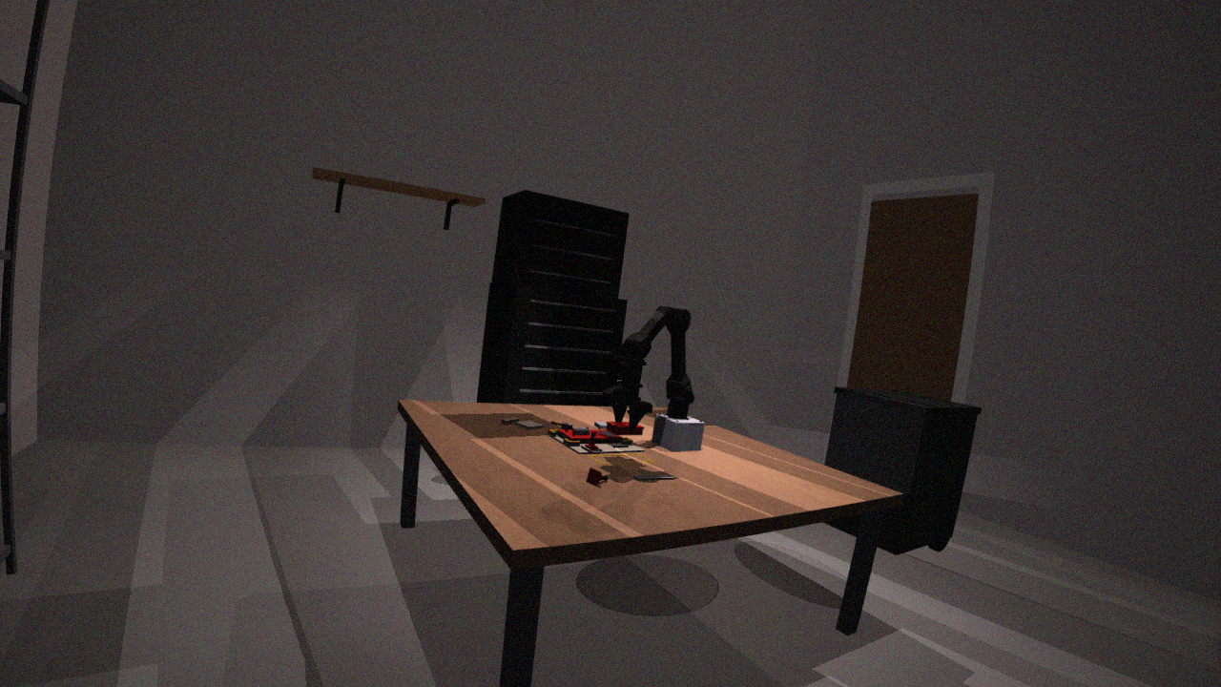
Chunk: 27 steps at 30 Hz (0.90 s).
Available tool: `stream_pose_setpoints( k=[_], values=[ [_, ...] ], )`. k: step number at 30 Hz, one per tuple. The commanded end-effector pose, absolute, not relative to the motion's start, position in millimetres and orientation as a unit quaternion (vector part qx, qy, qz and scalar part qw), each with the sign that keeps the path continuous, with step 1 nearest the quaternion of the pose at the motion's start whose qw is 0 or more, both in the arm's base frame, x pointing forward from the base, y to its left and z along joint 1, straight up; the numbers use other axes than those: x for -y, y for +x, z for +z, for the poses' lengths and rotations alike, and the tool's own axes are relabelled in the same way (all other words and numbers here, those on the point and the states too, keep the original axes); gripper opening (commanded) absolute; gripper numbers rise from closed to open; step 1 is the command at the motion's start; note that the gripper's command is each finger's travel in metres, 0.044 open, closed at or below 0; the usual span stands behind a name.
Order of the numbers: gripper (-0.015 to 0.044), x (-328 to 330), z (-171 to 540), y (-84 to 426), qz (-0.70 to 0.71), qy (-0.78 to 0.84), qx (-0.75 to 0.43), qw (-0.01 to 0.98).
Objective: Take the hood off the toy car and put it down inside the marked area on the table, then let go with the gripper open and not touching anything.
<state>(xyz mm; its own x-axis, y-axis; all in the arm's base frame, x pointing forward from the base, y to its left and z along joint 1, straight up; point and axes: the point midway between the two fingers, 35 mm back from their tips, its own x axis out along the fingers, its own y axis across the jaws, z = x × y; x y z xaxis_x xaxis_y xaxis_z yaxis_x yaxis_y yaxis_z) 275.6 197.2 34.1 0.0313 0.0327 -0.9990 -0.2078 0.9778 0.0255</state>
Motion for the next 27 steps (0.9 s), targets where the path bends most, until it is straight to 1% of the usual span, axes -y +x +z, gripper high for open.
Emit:
stream_pose_setpoints(
  k=[1, 27],
  values=[
    [0.0000, -196, 28, 274, 0.080, -0.063, -0.694, 0.713],
    [0.0000, -197, 4, 274, 0.080, -0.063, -0.694, 0.713]
  ],
)
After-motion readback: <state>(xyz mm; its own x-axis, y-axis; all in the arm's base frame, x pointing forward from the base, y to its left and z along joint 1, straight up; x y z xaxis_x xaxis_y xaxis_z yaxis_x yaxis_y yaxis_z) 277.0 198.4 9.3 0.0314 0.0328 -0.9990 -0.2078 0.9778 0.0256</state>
